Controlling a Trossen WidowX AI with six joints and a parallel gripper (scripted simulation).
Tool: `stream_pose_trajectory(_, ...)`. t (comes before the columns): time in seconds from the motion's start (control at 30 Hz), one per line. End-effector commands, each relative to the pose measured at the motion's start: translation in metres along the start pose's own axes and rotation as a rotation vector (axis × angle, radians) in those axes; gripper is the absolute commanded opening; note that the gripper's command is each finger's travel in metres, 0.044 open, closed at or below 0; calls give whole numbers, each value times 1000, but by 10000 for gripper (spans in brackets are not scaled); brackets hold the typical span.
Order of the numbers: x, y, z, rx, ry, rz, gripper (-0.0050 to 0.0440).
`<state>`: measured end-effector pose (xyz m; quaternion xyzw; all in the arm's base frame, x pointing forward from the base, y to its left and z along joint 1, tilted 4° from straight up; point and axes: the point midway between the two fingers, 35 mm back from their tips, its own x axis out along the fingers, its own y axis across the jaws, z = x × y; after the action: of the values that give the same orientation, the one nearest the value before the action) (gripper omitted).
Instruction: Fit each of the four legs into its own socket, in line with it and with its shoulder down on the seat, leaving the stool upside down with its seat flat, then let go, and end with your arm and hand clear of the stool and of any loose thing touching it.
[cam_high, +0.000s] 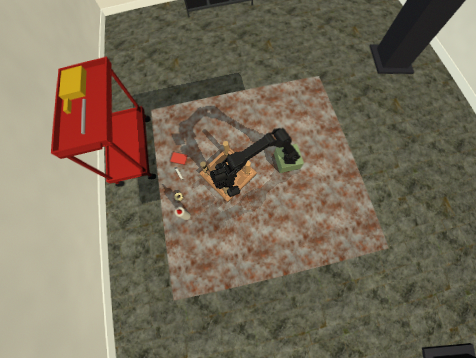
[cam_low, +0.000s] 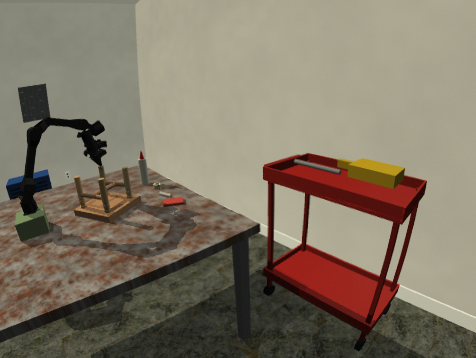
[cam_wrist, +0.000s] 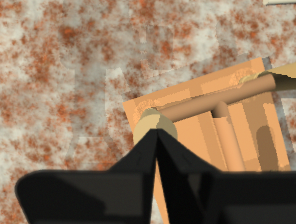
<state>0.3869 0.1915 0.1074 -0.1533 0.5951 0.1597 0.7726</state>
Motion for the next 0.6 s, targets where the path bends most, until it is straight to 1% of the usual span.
stream_pose_trajectory(0.0,6,0,-2,-2,26,0,0)
stream_pose_trajectory(0.5,-17,0,5,0,2,0,0)
stream_pose_trajectory(0.57,-17,0,5,0,2,0,0)
